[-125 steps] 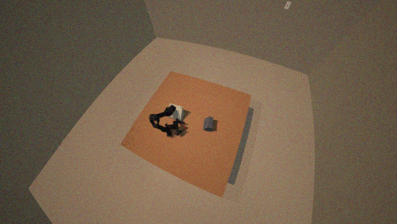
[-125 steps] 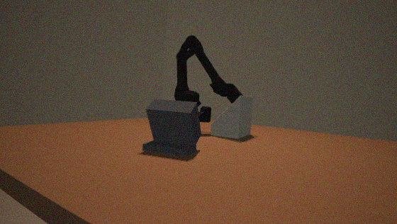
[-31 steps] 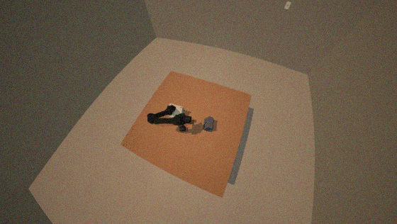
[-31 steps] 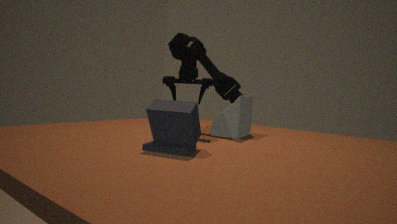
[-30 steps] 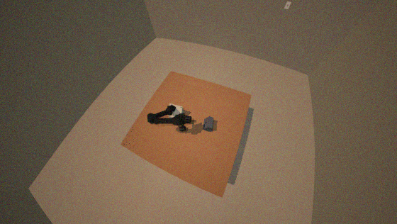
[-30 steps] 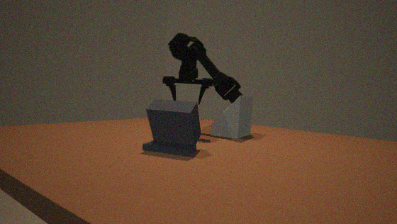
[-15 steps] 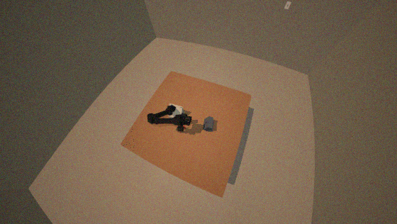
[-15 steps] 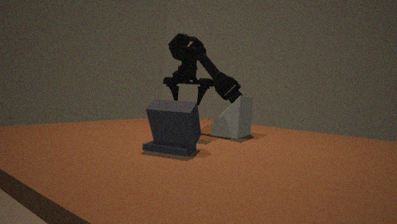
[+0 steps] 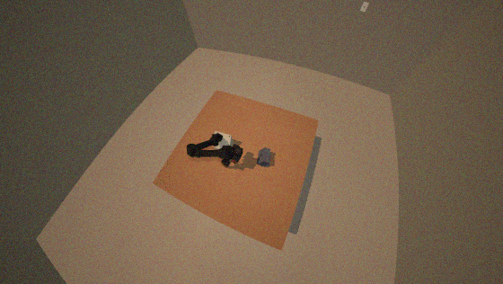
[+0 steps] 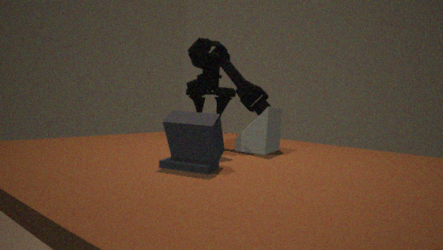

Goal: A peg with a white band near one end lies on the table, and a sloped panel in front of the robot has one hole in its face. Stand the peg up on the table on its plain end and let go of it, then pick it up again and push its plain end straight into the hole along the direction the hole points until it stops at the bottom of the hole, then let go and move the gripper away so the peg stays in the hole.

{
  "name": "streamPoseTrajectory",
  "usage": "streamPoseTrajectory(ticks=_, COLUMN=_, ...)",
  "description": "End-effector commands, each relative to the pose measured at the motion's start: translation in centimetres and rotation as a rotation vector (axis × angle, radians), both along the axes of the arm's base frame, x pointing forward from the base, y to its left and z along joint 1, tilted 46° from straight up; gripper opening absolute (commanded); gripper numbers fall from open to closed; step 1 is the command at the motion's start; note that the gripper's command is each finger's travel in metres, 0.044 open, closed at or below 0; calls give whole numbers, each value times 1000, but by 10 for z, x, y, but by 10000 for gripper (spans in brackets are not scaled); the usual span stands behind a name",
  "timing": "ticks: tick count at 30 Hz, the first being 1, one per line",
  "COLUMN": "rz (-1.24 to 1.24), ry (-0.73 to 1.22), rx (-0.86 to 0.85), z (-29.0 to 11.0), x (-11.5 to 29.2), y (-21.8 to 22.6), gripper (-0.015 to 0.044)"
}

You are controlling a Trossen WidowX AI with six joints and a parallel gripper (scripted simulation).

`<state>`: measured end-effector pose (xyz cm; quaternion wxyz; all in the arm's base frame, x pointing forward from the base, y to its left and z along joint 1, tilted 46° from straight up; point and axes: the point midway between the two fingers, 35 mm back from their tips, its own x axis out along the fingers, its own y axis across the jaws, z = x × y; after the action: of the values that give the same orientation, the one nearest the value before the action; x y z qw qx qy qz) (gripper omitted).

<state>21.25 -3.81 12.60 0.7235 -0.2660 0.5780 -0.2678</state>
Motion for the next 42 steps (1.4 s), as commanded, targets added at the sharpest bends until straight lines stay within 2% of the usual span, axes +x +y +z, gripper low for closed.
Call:
streamPoseTrajectory(ticks=1, rz=-64, ry=-67, rx=15, z=0, x=0, y=-1, gripper=440)
streamPoseTrajectory(ticks=42, rz=-794, ry=-799, rx=215, z=-5, x=2, y=-5, gripper=440)
